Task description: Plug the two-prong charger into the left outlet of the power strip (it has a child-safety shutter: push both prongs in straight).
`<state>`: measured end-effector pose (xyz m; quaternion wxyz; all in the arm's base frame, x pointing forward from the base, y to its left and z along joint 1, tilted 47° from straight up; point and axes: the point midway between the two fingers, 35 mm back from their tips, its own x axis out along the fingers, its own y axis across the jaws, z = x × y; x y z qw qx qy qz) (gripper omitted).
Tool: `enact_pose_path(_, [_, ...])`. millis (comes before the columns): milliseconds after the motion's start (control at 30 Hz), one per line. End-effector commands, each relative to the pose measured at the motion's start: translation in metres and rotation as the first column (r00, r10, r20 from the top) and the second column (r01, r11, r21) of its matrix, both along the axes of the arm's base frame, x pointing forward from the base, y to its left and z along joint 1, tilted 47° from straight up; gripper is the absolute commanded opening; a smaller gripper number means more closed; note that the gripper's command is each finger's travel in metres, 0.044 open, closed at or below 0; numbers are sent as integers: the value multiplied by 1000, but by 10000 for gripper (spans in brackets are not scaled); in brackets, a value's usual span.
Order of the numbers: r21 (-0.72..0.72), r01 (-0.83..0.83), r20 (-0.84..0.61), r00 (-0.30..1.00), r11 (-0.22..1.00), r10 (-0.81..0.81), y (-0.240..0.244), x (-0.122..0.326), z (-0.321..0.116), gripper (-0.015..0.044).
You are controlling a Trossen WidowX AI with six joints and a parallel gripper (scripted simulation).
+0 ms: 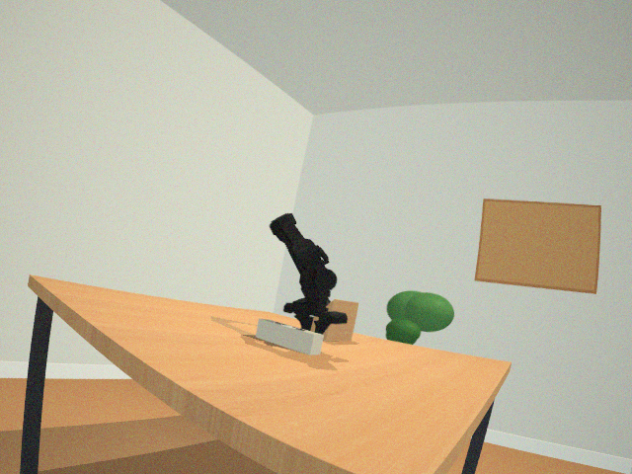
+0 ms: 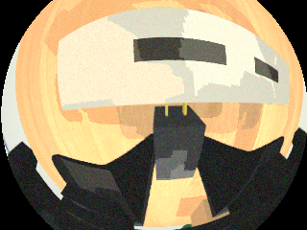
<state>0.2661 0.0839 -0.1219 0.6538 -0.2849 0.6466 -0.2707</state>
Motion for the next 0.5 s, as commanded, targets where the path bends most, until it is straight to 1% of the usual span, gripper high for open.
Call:
enact_pose_path(0, [-3, -4, -2, 1000, 1000, 4, 0, 2, 1, 0])
enact_pose_path(467, [-3, -4, -1, 1000, 1000, 4, 0, 6, 1, 0])
